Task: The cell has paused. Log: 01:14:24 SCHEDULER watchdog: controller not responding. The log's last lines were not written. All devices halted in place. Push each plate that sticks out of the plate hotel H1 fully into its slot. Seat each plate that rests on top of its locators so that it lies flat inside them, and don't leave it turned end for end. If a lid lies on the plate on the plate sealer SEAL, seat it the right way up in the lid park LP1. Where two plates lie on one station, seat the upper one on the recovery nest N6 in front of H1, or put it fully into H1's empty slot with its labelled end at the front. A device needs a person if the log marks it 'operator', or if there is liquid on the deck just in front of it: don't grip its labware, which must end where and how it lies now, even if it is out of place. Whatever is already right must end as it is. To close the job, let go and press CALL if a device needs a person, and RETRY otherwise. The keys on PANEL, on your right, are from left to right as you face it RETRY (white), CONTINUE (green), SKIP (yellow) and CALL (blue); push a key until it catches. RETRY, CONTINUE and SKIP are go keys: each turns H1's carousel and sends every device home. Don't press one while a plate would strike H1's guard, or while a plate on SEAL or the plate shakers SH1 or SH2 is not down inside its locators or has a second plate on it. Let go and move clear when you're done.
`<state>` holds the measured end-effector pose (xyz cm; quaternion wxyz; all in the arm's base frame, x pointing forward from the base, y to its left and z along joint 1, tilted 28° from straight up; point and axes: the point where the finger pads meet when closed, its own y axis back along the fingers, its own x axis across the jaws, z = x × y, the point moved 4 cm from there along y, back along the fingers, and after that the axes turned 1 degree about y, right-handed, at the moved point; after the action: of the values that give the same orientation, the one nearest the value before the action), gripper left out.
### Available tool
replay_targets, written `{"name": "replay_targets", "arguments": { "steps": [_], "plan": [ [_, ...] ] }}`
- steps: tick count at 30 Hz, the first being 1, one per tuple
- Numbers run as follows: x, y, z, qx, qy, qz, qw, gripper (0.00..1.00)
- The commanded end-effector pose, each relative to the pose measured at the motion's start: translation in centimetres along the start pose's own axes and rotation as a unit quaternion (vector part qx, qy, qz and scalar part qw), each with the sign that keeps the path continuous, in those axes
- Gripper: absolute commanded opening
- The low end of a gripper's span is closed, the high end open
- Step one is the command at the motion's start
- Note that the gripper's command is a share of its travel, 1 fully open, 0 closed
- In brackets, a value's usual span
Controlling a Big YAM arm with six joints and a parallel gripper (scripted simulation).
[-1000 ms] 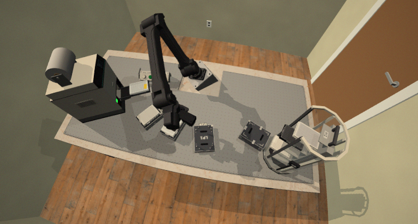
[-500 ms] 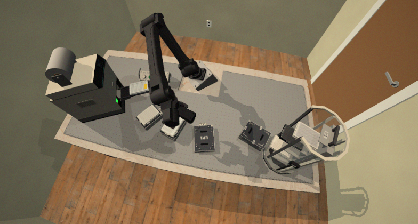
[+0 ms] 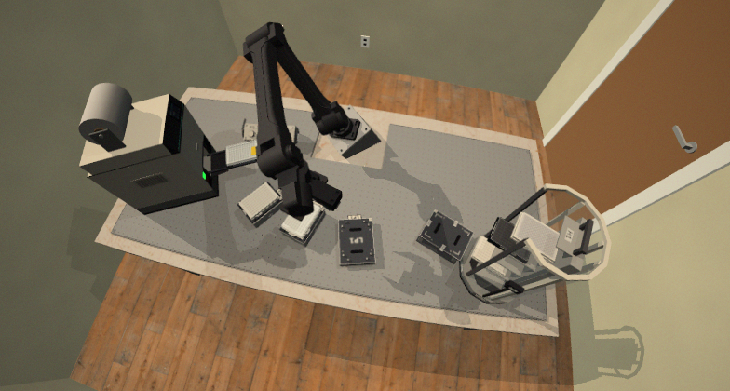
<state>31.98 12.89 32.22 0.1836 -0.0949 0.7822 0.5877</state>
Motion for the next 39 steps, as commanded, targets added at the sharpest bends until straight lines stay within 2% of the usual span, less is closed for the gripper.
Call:
{"name": "replay_targets", "arguments": {
  "steps": [1,28,36,39],
  "plan": [
    [-1.1,3.6,0.0,-0.018,-0.012,-0.024,0.999,1.0],
    [-0.9,9.5,0.4,-0.012,-0.007,-0.014,1.0,1.0],
    [-0.9,10.4,0.4,-0.012,-0.007,-0.013,1.0,1.0],
    [-0.8,10.4,1.5,-0.013,-0.057,-0.013,0.998,1.0]
  ]
}}
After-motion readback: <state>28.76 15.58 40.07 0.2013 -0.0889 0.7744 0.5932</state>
